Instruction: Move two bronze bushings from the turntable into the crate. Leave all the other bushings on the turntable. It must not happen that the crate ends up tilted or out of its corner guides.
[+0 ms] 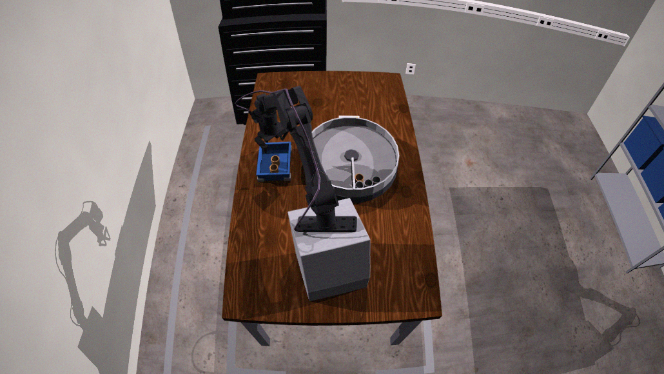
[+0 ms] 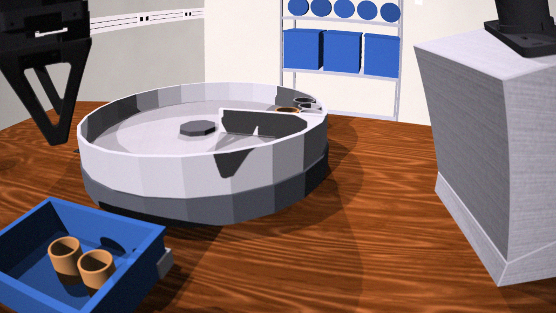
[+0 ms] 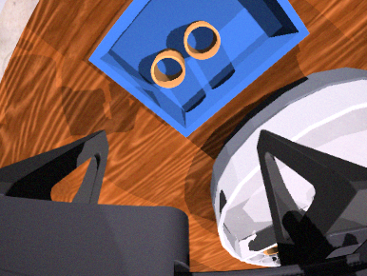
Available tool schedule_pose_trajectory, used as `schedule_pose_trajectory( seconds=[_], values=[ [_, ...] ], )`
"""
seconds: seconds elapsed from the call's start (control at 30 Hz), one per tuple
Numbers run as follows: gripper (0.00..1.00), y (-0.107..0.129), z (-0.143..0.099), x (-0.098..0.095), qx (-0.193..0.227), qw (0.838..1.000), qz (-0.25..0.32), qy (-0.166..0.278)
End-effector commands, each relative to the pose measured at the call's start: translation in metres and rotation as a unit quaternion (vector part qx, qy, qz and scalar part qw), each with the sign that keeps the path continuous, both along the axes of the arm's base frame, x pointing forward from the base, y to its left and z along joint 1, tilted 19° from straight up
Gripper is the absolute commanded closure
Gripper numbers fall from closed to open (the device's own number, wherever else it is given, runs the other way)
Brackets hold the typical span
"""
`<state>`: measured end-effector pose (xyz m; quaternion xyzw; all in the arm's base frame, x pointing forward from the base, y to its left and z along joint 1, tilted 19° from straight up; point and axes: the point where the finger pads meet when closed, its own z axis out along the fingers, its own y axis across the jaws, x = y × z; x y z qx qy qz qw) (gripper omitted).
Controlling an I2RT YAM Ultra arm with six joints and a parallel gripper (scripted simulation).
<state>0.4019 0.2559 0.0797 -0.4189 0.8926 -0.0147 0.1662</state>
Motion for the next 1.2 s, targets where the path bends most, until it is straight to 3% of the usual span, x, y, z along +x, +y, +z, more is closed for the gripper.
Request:
schedule_pose_trajectory(
  seconds=[0.0,0.2,0.3,1.17],
  values=[
    [0.0,0.001,0.047,-0.008,0.008,1.0,-0.003,-0.015],
    [0.0,-0.002,0.069,-0.015,0.009,1.0,-0.003,-0.015],
    [0.0,-0.003,0.059,-0.014,0.002,1.0,-0.004,-0.005],
    [0.0,-0.002,0.059,-0.013,0.004,1.0,-0.004,-0.007]
  ],
)
